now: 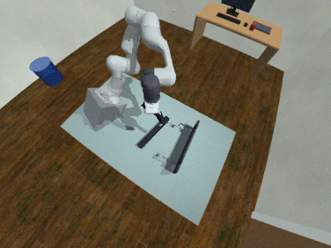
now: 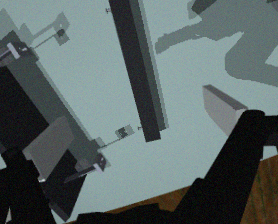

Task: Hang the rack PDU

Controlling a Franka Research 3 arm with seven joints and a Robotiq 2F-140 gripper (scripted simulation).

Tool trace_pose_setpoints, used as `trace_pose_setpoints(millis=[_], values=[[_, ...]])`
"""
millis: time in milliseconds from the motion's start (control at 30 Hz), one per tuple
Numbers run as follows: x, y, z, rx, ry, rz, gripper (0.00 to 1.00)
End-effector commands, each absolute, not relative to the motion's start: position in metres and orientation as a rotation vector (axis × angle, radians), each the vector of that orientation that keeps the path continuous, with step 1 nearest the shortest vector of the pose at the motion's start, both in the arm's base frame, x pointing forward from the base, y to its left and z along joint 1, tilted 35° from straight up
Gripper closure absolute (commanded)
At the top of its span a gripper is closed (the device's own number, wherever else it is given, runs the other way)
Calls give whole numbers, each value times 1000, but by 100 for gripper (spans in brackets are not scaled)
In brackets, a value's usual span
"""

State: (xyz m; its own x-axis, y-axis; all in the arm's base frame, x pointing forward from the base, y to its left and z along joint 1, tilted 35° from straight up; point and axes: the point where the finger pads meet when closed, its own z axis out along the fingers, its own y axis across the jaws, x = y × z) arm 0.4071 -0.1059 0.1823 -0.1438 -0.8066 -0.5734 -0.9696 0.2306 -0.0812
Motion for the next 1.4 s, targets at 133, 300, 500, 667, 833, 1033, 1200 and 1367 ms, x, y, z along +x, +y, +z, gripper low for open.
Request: trace_pose_setpoints(millis=[133,300,500,667,833,1033,1200,1367], values=[[408,-107,183,-1635,1991,412,45],[408,-107,183,-1635,1991,412,45],[408,-107,183,-1635,1991,412,45],[408,-107,183,-1635,1991,412,45],[408,-107,183,-1635,1991,412,45],[408,-107,183,-1635,1991,412,45],[408,-107,182,-1635,1991,412,45],[409,-104,178,-1635,1991,412,45]])
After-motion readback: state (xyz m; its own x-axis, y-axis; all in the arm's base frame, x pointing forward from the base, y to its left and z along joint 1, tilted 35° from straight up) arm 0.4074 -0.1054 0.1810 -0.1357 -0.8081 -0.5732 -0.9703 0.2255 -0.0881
